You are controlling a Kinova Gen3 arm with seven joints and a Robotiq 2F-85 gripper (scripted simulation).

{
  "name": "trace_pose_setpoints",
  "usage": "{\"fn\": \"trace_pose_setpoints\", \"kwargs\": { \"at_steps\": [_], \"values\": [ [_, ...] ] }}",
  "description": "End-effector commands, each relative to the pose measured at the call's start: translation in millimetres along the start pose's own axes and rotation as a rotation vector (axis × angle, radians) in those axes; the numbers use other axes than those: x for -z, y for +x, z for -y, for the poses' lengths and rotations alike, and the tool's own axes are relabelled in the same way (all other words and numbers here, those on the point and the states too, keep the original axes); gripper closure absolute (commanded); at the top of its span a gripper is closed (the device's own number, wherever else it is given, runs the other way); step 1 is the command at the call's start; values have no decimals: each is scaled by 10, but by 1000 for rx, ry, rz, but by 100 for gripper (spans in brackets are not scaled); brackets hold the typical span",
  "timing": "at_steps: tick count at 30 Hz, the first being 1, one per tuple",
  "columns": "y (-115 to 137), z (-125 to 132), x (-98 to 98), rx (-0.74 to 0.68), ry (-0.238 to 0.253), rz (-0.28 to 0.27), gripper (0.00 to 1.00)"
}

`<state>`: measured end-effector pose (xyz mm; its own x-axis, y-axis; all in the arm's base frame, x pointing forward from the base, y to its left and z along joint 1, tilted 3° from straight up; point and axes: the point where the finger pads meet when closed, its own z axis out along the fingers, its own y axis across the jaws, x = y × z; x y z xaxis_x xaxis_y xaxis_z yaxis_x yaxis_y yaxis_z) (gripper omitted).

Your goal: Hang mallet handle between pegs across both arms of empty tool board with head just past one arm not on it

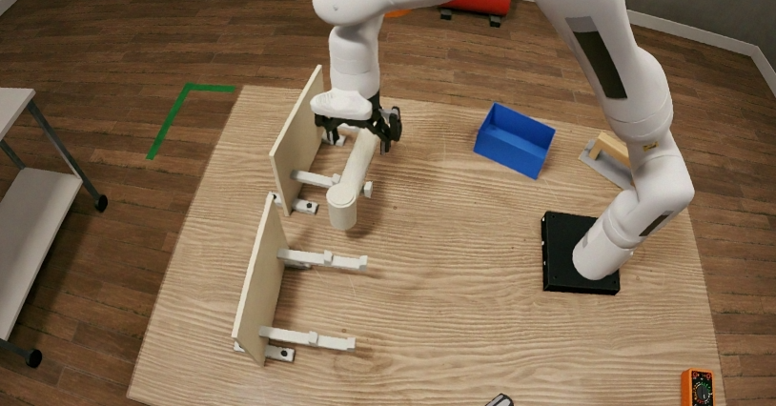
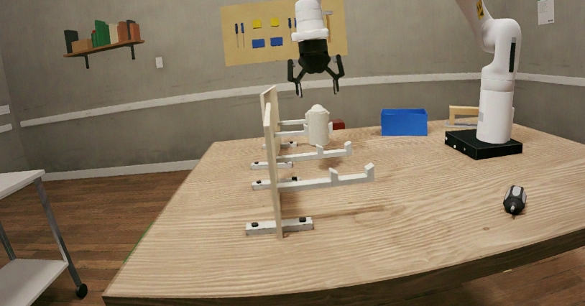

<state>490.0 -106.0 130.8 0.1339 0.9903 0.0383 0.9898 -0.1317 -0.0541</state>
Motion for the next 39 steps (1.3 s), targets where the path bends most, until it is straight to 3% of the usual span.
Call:
{"fn": "trace_pose_setpoints", "kwargs": {
  "at_steps": [1,39],
  "values": [
    [25,-57,253,6,-25,-3,0],
    [24,-53,304,6,-25,-3,0]
  ]
}}
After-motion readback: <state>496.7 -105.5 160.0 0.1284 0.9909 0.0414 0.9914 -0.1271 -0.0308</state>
